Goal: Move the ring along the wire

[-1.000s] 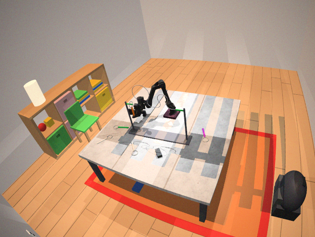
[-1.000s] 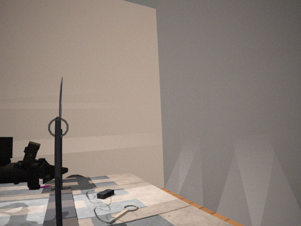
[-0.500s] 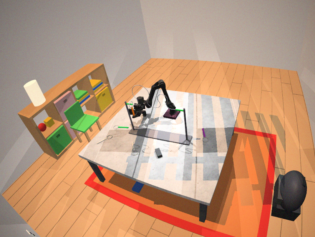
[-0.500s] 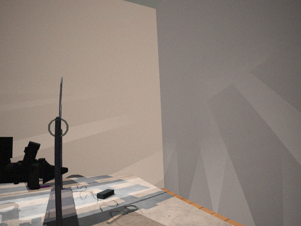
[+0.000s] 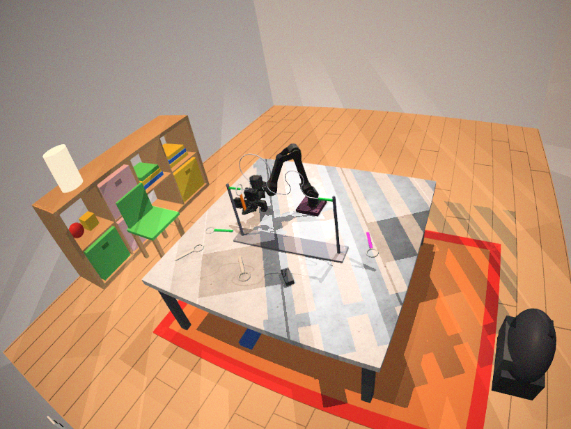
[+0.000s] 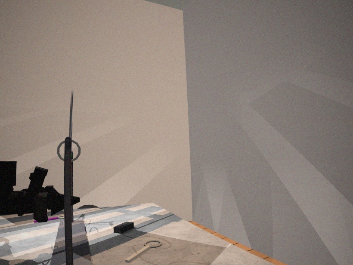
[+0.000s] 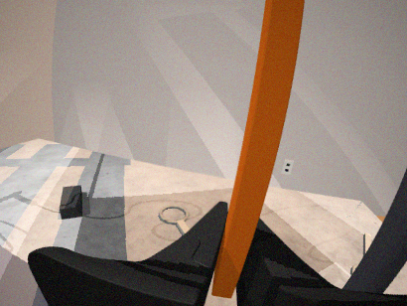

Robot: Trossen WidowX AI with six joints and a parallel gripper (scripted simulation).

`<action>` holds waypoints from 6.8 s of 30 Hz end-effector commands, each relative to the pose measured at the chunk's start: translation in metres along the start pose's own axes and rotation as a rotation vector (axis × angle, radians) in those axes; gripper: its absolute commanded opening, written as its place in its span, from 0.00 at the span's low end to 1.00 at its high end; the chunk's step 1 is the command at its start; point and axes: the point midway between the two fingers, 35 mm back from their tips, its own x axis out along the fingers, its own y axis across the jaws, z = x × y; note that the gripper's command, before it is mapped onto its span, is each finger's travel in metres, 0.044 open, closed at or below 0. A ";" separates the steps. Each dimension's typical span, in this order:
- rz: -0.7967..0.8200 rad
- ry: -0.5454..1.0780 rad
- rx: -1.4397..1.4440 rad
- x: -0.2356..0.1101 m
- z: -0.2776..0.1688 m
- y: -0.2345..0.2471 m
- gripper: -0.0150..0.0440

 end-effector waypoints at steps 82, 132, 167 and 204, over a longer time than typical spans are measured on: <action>0.207 0.350 0.970 -0.048 0.086 0.164 0.00; 0.500 0.332 1.872 -0.063 0.226 0.174 0.00; 0.540 0.311 2.023 -0.064 0.271 0.147 0.00; 0.418 0.404 1.599 -0.064 0.259 0.151 0.00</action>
